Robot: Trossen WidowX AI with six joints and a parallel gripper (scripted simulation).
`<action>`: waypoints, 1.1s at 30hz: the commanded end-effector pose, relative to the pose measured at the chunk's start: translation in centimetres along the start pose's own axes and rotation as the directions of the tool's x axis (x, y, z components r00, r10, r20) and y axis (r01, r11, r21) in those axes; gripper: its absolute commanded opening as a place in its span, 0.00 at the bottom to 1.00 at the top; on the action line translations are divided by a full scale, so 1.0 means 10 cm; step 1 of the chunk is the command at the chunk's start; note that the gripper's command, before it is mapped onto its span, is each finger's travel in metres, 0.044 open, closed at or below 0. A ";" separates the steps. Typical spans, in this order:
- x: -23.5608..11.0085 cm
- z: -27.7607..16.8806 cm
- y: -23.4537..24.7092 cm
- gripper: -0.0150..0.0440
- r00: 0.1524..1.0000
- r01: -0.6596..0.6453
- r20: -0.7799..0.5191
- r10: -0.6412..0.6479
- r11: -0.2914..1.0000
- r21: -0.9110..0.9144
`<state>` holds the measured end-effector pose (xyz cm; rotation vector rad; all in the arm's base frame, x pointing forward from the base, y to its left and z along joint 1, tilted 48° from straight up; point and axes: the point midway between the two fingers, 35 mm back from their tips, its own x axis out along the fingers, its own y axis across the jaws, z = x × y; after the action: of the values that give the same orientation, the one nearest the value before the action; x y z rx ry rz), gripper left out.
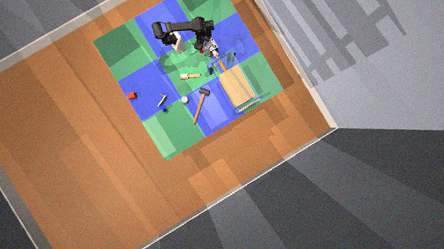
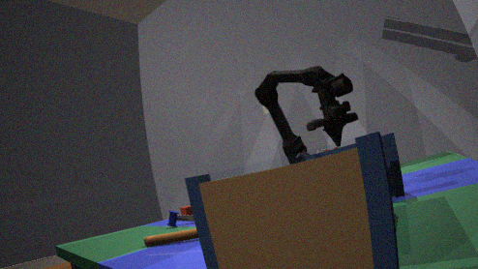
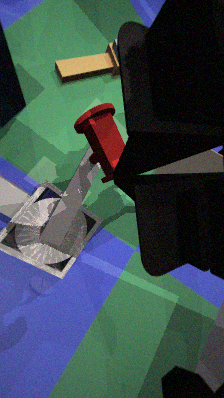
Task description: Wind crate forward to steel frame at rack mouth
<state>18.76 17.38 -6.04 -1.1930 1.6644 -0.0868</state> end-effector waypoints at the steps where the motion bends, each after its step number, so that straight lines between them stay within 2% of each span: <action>1: 0.00 -0.04 -0.03 0.25 1.000 0.004 0.004 -0.004 1.000 0.001; 17: 0.01 -0.25 -0.11 0.25 1.000 0.004 0.003 -0.004 1.000 0.001; 21: -0.16 -0.23 -0.10 0.25 1.000 0.004 0.003 -0.004 1.000 -0.001; 25: -0.47 -0.23 -0.09 0.25 1.000 0.003 0.003 -0.003 1.000 -0.004; 33: -0.43 -0.18 -0.07 0.25 1.000 0.003 0.003 -0.003 1.000 -0.003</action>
<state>17.59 19.26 -1.40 -1.2048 1.6558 -0.0811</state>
